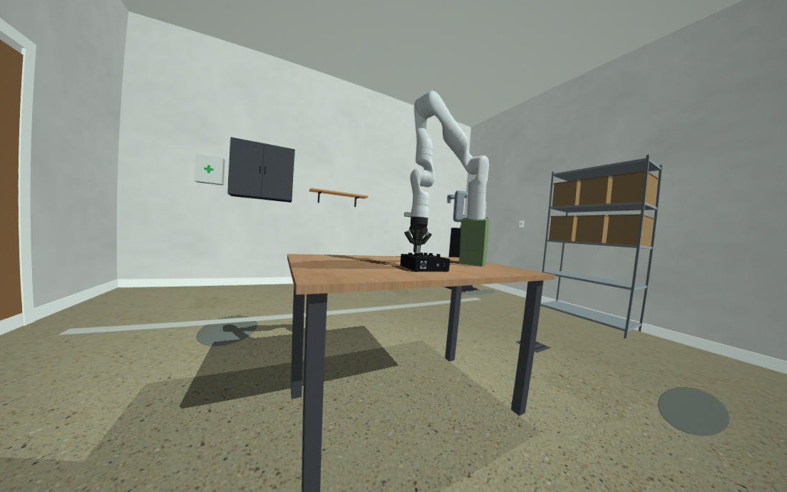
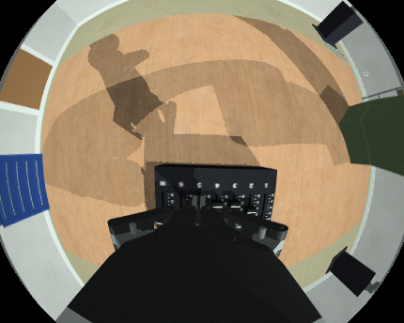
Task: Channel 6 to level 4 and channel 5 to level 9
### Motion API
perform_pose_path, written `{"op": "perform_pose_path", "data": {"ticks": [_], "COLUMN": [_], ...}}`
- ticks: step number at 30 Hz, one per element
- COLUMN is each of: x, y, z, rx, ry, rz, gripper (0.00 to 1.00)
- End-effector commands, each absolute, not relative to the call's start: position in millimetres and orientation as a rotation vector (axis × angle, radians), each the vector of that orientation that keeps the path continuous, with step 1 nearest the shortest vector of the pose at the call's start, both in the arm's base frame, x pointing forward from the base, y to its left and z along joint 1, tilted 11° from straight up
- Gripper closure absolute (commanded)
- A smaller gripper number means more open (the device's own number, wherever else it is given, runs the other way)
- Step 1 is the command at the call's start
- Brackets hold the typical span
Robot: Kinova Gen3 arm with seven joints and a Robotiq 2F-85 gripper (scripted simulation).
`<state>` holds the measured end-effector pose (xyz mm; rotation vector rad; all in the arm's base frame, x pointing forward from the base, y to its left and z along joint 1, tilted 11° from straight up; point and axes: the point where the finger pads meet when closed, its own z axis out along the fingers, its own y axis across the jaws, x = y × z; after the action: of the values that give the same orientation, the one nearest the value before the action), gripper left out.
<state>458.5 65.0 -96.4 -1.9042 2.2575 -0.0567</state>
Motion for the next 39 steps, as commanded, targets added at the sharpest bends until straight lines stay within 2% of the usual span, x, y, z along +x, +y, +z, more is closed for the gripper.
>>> {"op": "perform_pose_path", "data": {"ticks": [1, 39], "x": [459.3, 461.8], "y": [66.3, 81.4], "z": [-95.5, -93.7], "rx": [-1.904, -1.904], "ry": [2.256, 2.256], "rz": [-0.058, -0.058], "gripper": [1.00, 1.00]}}
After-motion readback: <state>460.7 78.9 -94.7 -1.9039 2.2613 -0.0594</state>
